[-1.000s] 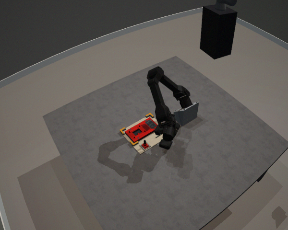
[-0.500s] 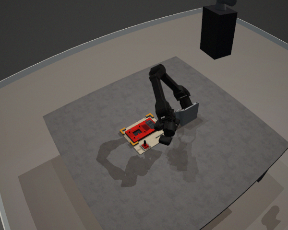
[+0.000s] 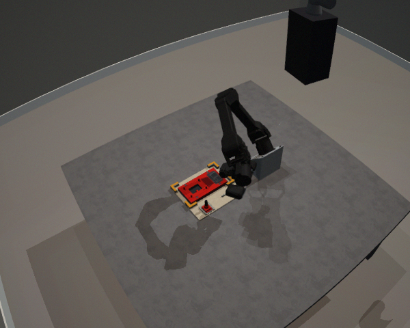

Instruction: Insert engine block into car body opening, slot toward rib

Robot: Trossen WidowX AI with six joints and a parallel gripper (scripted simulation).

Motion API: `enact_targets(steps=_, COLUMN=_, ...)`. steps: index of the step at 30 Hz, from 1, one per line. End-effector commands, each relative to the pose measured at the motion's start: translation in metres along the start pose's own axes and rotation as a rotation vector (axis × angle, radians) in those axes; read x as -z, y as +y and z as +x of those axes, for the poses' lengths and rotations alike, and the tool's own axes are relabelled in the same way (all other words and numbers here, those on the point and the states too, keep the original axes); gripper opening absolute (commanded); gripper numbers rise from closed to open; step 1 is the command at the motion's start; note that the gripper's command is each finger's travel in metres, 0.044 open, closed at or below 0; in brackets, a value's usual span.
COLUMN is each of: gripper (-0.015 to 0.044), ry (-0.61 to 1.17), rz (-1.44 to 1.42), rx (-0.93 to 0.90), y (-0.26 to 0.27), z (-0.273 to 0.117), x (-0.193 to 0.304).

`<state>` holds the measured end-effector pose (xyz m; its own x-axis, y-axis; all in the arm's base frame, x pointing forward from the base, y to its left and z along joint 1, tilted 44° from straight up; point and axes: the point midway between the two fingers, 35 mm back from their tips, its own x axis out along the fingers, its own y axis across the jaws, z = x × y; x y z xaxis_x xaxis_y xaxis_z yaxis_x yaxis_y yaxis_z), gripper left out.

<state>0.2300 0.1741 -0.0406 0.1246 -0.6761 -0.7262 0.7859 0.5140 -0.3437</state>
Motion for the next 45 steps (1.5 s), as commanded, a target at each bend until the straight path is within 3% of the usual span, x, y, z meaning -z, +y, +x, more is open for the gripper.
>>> enact_targets(steps=1, gripper=0.0000, ry=0.007, rz=0.003, rx=-0.008, y=0.001, z=-0.006, x=0.000)
enact_targets(steps=45, gripper=0.0000, ry=-0.001, rz=-1.452, rx=-0.012, y=0.001, z=0.006, x=0.000)
